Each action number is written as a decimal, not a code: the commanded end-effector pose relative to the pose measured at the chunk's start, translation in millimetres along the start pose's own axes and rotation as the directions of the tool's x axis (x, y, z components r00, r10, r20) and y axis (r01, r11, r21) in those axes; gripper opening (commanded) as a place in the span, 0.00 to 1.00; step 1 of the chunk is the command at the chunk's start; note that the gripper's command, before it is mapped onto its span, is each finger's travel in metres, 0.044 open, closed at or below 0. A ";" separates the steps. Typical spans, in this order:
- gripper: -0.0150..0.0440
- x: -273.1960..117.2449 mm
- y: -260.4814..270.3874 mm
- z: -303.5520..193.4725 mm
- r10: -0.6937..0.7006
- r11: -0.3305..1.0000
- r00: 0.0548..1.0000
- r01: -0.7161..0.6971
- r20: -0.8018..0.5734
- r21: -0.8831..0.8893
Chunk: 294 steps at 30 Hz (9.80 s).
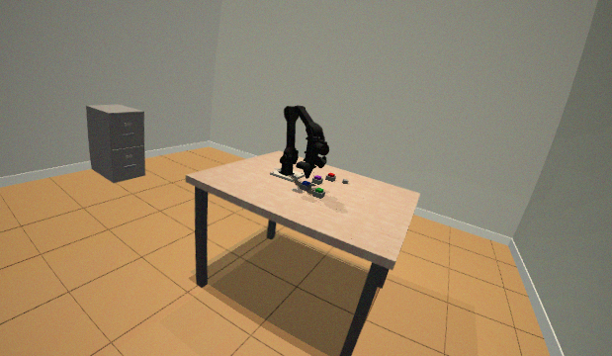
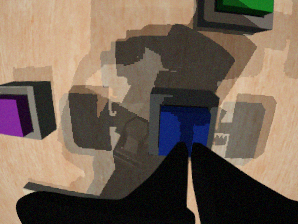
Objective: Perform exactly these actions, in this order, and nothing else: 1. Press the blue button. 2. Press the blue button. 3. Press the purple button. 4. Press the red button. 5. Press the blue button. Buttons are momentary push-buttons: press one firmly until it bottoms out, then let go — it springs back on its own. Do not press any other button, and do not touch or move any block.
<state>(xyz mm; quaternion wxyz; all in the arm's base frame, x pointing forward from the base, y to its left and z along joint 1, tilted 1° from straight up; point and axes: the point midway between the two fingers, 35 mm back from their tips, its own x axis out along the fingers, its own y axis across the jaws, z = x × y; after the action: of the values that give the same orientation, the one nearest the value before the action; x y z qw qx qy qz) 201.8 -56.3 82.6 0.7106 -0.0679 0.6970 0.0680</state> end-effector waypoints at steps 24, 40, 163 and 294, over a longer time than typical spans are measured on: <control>0.29 28.7 0.1 -1.8 -0.001 1.000 1.000 0.001 -0.006 -0.003; 0.29 5.4 -0.3 -0.5 -0.001 1.000 1.000 0.001 -0.003 -0.002; 0.29 -71.1 175.8 18.5 0.019 1.000 1.000 -0.019 -0.003 -0.004; 0.29 -4.9 0.1 -1.5 -0.001 1.000 1.000 0.001 -0.006 -0.003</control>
<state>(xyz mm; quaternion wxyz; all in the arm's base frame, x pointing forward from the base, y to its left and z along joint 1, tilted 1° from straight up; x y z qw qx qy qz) 202.9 -56.3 105.2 0.7097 -0.0689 0.6978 0.0675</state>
